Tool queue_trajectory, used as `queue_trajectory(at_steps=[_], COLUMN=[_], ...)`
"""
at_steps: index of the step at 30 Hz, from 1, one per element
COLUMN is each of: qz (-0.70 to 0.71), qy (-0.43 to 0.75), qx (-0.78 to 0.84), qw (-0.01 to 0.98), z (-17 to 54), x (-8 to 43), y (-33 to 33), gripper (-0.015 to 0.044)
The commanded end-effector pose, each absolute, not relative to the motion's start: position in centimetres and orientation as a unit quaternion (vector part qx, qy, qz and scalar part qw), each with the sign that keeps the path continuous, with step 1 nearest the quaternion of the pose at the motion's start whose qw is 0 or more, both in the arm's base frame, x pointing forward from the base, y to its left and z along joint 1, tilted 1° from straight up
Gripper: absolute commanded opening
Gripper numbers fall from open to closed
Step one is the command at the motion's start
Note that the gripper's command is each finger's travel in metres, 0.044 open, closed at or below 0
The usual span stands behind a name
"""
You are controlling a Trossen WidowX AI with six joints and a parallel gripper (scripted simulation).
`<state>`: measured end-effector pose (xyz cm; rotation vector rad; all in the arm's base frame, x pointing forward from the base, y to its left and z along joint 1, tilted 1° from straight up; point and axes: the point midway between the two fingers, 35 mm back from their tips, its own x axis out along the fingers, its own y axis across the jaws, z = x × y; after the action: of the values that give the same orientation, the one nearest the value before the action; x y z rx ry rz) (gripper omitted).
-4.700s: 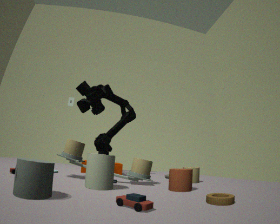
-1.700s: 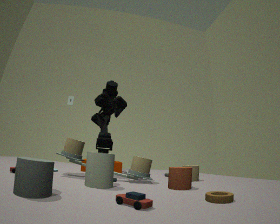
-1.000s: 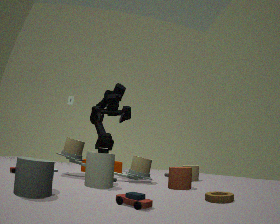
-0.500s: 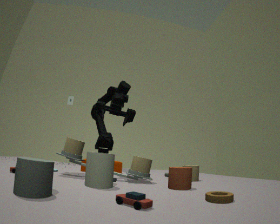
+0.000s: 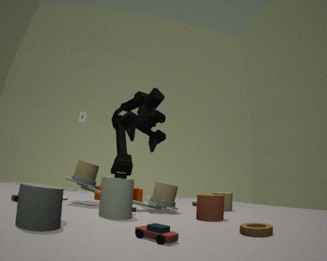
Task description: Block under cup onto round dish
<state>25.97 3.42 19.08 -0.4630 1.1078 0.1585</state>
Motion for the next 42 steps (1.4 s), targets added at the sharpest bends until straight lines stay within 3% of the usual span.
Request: queue_trajectory(at_steps=[1, 27, 42], qz=[0.114, 0.416, 0.424], qy=[0.533, 0.555, 0.554], qx=[-0.253, -0.436, -0.439], qw=[0.800, 0.573, 0.567], z=[18.8, 10.6, 8.4], x=[27.1, 34.7, 34.9], y=[4.2, 9.3, 9.5], gripper=[0.0440, 0.0440, 0.0440])
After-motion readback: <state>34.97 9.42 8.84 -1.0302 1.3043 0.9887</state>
